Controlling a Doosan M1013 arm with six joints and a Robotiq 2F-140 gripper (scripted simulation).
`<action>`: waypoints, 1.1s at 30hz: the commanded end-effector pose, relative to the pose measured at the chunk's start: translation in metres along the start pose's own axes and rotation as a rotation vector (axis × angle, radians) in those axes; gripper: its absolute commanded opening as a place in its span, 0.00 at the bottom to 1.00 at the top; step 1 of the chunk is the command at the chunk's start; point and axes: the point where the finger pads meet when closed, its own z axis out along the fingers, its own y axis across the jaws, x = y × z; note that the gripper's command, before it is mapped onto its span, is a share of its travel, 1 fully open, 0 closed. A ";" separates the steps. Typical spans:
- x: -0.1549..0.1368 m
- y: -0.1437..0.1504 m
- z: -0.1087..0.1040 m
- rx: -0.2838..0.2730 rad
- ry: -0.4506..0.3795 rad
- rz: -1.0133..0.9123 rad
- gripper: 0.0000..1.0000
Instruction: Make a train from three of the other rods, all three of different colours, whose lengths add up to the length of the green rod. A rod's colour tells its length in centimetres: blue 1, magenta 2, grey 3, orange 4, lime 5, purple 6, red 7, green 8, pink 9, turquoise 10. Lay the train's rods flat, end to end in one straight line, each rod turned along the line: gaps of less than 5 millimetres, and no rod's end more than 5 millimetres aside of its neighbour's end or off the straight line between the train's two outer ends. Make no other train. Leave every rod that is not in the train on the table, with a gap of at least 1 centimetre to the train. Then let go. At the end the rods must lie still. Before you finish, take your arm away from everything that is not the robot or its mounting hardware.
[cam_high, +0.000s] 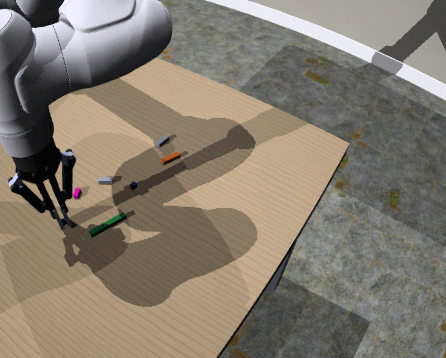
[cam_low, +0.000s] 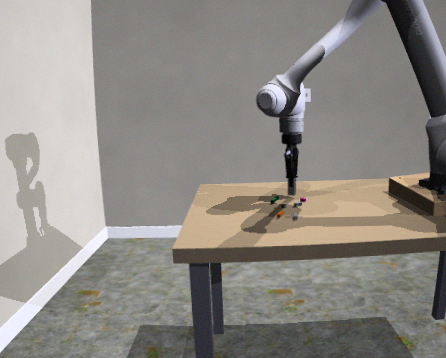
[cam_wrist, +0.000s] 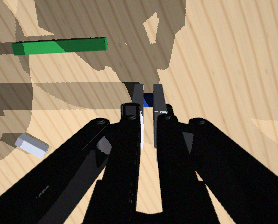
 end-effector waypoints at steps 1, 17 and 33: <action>0.000 0.000 0.002 0.000 0.000 0.000 0.03; 0.000 0.000 0.008 0.000 0.000 0.000 0.03; 0.000 0.000 0.008 0.000 0.000 0.000 0.03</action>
